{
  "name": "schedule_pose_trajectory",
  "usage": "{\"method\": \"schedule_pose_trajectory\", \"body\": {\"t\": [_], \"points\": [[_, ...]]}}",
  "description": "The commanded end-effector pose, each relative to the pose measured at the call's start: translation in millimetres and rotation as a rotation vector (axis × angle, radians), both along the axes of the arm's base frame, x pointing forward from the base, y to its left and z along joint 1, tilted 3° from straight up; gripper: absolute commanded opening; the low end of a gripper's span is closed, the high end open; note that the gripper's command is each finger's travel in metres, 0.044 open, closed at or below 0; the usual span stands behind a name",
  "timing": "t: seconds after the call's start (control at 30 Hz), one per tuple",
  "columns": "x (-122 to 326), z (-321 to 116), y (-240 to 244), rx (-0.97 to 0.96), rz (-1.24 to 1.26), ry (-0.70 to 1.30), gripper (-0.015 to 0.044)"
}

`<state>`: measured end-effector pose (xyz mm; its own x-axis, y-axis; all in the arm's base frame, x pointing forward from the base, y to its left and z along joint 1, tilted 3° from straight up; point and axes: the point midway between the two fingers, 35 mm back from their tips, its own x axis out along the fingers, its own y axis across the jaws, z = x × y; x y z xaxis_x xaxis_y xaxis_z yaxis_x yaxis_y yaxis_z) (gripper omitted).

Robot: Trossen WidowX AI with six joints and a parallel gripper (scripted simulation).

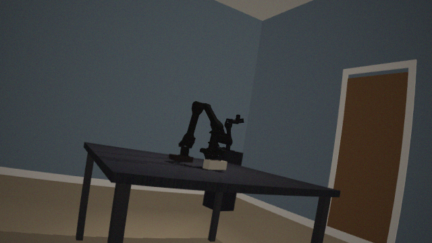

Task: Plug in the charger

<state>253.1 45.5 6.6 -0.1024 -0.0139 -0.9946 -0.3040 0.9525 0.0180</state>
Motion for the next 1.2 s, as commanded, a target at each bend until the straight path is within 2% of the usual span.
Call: {"method": "schedule_pose_trajectory", "body": {"t": [0.0, 1.17], "points": [[0.4, 1.6, -0.2, 0.001, 0.006, -0.006, 0.0000], [4.0, 0.8, 0.5, 0.001, 0.006, -0.006, 0.0000]]}}
